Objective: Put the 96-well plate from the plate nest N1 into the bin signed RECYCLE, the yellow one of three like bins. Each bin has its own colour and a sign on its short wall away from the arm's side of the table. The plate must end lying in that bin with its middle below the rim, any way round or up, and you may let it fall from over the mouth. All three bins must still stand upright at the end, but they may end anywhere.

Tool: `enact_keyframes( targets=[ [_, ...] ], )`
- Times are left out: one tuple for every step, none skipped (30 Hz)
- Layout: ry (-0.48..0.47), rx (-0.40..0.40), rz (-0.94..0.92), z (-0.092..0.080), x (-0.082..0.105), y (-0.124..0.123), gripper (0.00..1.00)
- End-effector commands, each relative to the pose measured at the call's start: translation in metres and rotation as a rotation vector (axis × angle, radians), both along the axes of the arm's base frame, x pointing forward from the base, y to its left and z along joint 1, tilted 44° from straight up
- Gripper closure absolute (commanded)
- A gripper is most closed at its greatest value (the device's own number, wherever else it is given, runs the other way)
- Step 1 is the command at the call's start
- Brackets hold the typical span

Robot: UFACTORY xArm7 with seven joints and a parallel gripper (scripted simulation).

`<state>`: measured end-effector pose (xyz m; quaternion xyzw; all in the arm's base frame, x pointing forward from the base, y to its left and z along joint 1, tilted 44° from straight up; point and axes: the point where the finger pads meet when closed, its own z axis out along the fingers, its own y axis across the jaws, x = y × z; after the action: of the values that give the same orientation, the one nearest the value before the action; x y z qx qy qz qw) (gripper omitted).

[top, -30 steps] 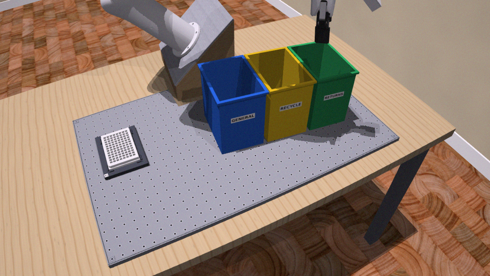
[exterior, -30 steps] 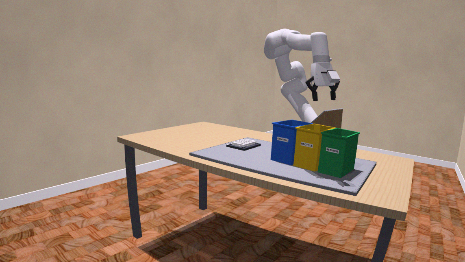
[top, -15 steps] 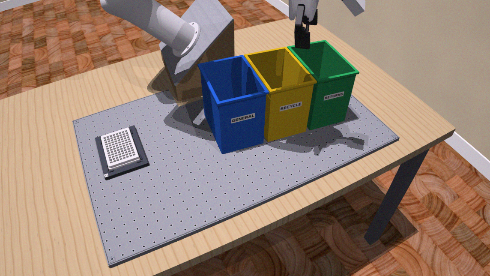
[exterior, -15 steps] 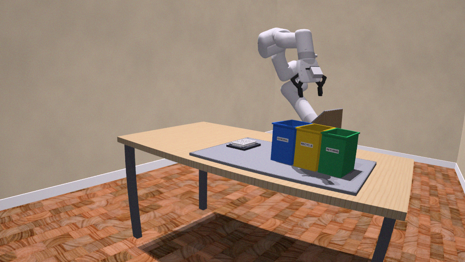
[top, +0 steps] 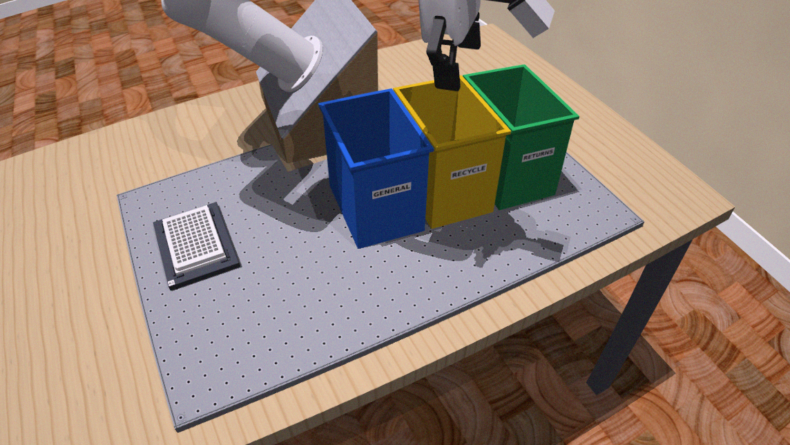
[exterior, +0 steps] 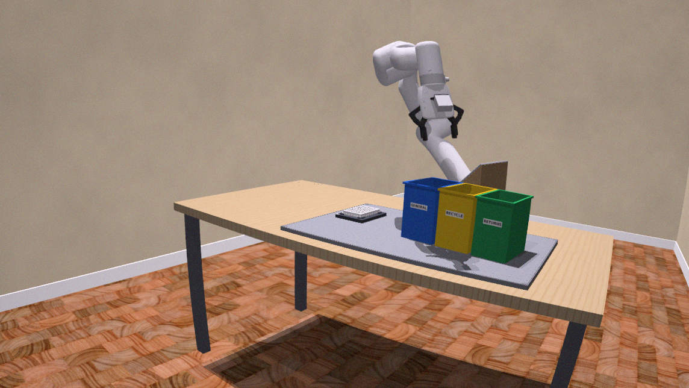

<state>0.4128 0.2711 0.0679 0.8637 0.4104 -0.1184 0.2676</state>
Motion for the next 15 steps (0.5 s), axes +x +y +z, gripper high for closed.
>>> enact_keyframes(
  targets=[
    [-0.027, 0.014, -0.029, 0.014, 0.003, -0.010, 0.00],
    [-0.027, 0.014, -0.029, 0.017, 0.004, -0.013, 0.00],
    [-0.027, 0.014, -0.029, 0.021, 0.005, -0.017, 0.00],
    [-0.027, 0.014, -0.029, 0.024, 0.006, -0.020, 0.00],
    [-0.027, 0.014, -0.029, 0.027, 0.007, -0.024, 0.00],
    [-0.027, 0.014, -0.029, 0.027, 0.007, -0.024, 0.00],
    [-0.027, 0.014, -0.029, 0.027, 0.007, -0.024, 0.00],
    [-0.048, 0.020, -0.054, 0.031, 0.008, -0.027, 0.00],
    [-0.057, 0.023, -0.065, 0.034, 0.008, -0.031, 0.00],
    [-0.057, 0.023, -0.065, 0.037, 0.009, -0.035, 0.00],
    [-0.057, 0.023, -0.065, 0.041, 0.010, -0.039, 0.00],
    [-0.057, 0.023, -0.065, 0.044, 0.010, -0.042, 0.00],
    [-0.058, 0.023, -0.065, 0.047, 0.011, -0.046, 0.00],
    [-0.058, 0.023, -0.065, 0.051, 0.012, -0.050, 0.00],
    [-0.058, 0.023, -0.065, 0.051, 0.012, -0.050, 0.00]
  ],
)
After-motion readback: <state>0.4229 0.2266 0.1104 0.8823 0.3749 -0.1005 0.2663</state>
